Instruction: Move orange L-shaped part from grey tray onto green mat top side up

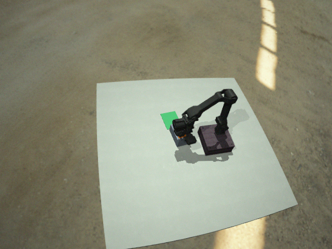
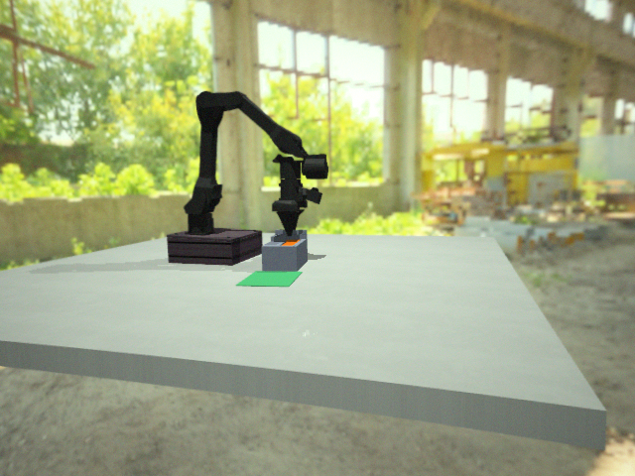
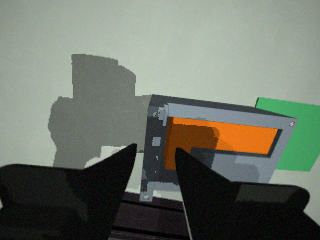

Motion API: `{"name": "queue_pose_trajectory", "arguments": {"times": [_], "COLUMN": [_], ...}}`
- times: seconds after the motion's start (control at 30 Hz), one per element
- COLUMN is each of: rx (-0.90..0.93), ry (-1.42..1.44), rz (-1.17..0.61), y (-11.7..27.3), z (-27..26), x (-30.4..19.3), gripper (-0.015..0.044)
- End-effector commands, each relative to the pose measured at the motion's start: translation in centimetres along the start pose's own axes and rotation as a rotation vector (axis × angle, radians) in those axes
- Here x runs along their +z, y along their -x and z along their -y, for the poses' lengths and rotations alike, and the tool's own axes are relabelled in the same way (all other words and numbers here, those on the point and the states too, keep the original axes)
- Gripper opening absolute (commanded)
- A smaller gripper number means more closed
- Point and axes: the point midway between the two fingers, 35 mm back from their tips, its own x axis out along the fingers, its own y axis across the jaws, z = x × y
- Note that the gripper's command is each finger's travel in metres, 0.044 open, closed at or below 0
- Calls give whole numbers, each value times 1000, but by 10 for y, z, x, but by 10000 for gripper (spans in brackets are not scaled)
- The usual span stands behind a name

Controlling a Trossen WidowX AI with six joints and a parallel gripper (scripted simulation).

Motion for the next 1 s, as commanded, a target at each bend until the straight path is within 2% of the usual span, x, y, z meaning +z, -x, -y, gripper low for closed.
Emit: {"name": "queue_pose_trajectory", "arguments": {"times": [0.0,0.97], "rx": [5,5], "ry": [-6,-6], "rz": [10,10], "y": [-4,-40], "z": [-1,-1], "x": [1,2], "gripper": [180,180]}}
